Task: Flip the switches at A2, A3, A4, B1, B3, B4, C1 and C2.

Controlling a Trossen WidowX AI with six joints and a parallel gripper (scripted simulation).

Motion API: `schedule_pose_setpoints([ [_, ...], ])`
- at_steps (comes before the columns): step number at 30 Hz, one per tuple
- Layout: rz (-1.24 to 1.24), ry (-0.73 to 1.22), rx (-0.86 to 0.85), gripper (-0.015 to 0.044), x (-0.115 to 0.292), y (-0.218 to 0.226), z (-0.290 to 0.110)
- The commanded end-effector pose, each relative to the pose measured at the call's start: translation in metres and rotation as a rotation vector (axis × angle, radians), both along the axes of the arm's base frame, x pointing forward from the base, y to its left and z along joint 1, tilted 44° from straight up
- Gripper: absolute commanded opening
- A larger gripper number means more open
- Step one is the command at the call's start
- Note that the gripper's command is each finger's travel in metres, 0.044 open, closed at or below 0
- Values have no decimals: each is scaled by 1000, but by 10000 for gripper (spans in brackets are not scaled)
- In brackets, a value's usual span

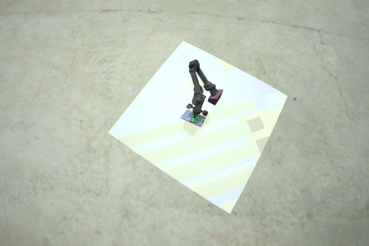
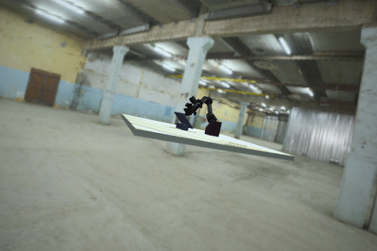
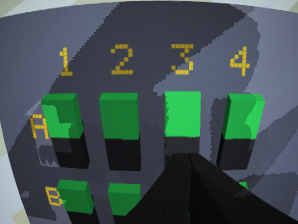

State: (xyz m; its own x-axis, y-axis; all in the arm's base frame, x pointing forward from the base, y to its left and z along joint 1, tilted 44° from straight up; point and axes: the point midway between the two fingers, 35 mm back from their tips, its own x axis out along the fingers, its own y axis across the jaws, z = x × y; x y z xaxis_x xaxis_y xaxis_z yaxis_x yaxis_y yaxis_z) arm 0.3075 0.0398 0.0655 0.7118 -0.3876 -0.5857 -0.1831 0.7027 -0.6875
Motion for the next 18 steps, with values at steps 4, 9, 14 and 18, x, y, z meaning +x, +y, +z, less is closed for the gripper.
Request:
schedule_pose_setpoints([
  [4, 5, 5, 1, 0, 1, 0, -2],
  [9, 5, 4, 1, 0, 1, 0, -2],
  [14, 5, 4, 1, 0, 2, 0, -3],
  [18, 5, 4, 1, 0, 2, 0, -3],
])
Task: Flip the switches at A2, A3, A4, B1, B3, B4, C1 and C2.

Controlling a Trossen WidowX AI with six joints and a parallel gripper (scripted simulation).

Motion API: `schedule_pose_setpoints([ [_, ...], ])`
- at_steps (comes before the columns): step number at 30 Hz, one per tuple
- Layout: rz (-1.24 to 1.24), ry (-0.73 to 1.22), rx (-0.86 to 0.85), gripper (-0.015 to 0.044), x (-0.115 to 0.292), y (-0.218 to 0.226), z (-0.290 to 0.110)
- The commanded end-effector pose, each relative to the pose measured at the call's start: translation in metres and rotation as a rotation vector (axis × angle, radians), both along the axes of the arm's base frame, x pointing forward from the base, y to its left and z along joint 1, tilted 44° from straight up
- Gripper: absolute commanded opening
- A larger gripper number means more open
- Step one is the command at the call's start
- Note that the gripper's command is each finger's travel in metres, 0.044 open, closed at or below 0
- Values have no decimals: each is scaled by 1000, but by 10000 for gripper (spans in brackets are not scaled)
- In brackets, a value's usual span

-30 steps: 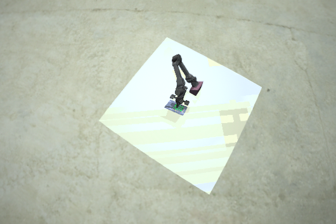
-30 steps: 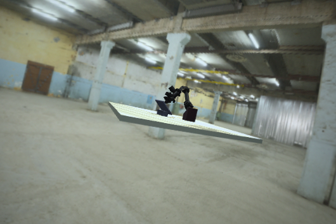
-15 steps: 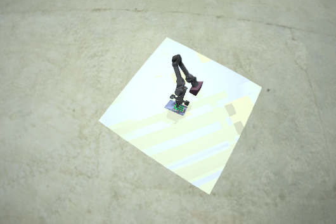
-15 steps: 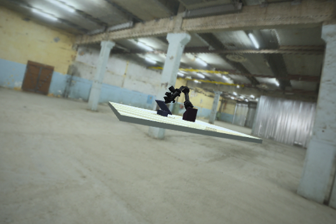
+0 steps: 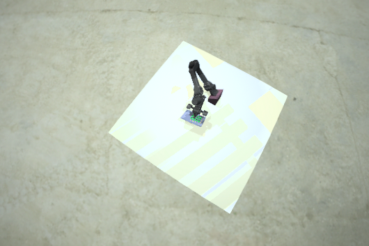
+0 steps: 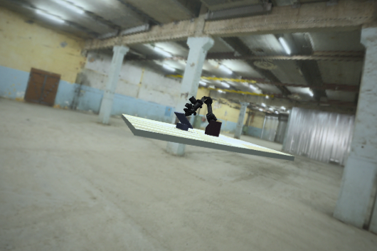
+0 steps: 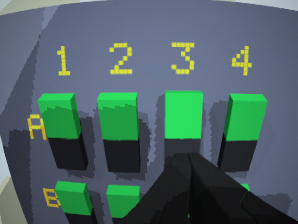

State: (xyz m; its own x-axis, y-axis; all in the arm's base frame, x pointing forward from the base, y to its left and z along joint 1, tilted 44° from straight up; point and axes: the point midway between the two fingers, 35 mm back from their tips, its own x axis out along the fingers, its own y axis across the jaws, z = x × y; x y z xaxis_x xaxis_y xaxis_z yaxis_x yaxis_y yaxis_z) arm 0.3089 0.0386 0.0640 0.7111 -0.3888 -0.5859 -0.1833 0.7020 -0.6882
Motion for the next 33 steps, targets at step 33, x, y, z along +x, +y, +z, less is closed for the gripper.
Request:
schedule_pose_setpoints([
  [33, -12, 25, -2, 0, -25, 22, 60],
])
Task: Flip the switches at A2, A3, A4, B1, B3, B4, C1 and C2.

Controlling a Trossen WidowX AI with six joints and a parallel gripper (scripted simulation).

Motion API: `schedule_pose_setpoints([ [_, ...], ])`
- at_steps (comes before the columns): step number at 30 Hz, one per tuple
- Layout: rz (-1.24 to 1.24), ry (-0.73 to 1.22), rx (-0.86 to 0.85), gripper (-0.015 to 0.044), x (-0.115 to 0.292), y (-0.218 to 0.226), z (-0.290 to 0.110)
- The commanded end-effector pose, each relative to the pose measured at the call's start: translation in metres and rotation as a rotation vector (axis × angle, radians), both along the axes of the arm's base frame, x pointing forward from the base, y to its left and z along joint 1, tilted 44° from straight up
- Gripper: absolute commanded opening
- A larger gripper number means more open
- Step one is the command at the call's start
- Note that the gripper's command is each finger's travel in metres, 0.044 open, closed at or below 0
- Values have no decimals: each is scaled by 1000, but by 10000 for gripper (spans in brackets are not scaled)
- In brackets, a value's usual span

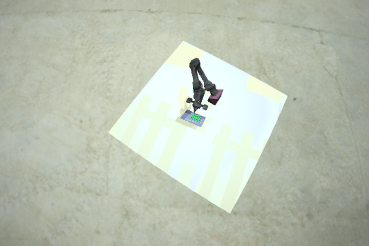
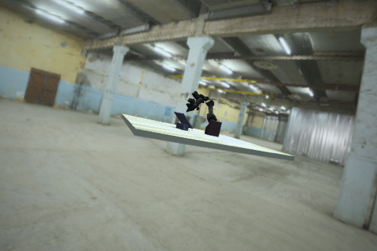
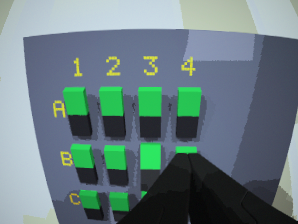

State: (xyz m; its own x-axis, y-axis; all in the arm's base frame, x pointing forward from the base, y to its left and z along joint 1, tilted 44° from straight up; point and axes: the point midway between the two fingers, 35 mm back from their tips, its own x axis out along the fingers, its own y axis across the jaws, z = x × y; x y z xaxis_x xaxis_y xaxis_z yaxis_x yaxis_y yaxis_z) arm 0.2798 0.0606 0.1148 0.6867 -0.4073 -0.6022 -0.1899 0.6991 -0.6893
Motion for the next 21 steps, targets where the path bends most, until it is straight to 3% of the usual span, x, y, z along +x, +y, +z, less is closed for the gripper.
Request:
schedule_pose_setpoints([
  [1, 7, -3, 7, 0, 4, 0, 9],
  [6, -10, 12, 2, 0, 27, -13, -10],
  [21, -11, 11, 2, 0, 36, -18, -17],
])
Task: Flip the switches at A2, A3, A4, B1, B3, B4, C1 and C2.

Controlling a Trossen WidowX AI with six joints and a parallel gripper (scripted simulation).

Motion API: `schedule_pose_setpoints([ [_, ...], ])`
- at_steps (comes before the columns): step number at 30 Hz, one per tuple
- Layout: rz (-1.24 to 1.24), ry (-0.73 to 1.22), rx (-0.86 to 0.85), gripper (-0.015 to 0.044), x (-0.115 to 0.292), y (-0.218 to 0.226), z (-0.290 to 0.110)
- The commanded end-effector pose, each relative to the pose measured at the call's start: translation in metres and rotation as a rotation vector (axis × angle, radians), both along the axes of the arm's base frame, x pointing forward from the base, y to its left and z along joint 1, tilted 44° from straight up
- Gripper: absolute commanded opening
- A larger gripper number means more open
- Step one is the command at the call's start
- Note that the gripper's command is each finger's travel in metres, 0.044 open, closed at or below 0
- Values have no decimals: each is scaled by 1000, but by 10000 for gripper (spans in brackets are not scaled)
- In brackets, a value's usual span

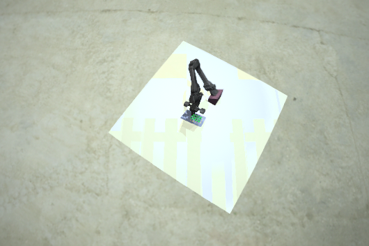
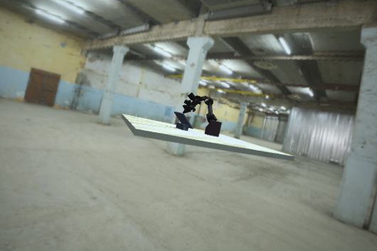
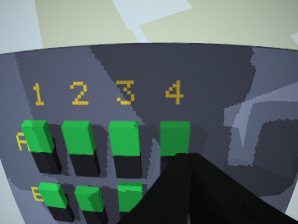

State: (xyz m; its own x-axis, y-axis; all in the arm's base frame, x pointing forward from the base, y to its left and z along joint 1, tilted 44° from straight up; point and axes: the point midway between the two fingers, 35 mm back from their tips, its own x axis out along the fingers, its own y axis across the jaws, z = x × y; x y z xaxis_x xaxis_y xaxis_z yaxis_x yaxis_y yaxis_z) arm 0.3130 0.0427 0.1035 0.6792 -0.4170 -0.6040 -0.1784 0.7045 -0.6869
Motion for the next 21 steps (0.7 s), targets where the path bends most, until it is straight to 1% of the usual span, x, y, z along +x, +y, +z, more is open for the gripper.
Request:
schedule_pose_setpoints([
  [1, 6, 11, -2, 0, 3, -1, -6],
  [11, 6, 10, -2, 0, 12, -6, -13],
  [21, 6, 10, -2, 0, 12, -6, -14],
])
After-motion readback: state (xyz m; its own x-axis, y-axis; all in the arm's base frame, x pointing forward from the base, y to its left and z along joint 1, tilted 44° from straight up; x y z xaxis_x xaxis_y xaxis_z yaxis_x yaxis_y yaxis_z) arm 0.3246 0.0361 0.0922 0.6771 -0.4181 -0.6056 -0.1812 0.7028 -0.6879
